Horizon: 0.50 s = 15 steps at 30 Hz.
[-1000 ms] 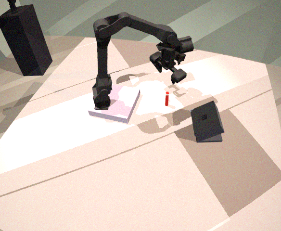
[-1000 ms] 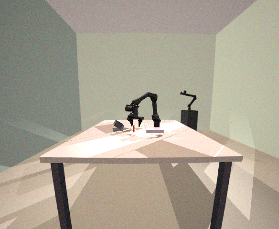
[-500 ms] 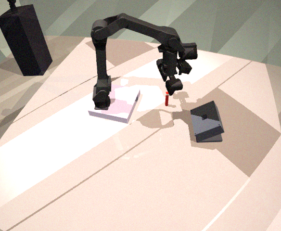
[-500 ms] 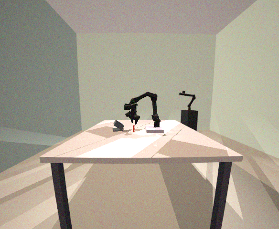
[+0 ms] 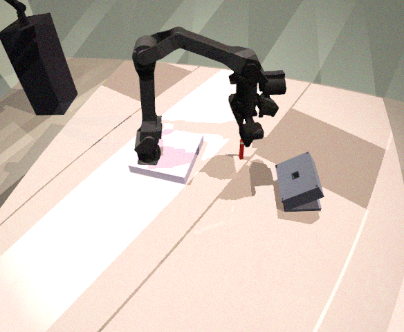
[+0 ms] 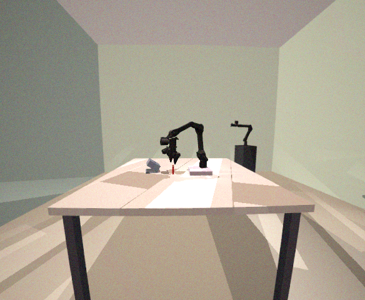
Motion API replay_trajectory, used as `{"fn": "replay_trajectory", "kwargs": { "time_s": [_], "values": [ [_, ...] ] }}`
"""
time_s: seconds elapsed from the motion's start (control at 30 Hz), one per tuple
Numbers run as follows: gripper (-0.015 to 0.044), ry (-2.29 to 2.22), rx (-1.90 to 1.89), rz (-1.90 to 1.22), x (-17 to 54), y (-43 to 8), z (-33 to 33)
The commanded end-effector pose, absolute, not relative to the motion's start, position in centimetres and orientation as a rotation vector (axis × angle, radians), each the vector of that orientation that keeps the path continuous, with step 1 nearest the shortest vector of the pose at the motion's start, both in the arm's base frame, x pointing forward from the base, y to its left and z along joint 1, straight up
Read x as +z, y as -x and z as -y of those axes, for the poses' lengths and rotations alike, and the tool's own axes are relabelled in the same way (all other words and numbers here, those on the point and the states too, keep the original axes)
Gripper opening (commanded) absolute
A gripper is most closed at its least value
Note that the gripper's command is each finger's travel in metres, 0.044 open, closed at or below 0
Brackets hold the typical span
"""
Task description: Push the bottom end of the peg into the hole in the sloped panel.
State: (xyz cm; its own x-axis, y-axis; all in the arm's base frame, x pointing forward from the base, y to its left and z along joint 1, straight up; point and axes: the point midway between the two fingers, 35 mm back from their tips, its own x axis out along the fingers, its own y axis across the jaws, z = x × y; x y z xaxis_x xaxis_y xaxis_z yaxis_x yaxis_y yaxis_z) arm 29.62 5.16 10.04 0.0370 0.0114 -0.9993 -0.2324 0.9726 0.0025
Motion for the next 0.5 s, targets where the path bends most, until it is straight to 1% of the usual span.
{"fn": "replay_trajectory", "kwargs": {
  "time_s": [0.0, 0.47],
  "values": [
    [0.0440, 0.179, 0.180, -1.535, 9.1, -29.5, -5.0],
    [0.0440, 0.179, 0.180, -1.535, 6.8, -29.6, -5.1]
  ]
}}
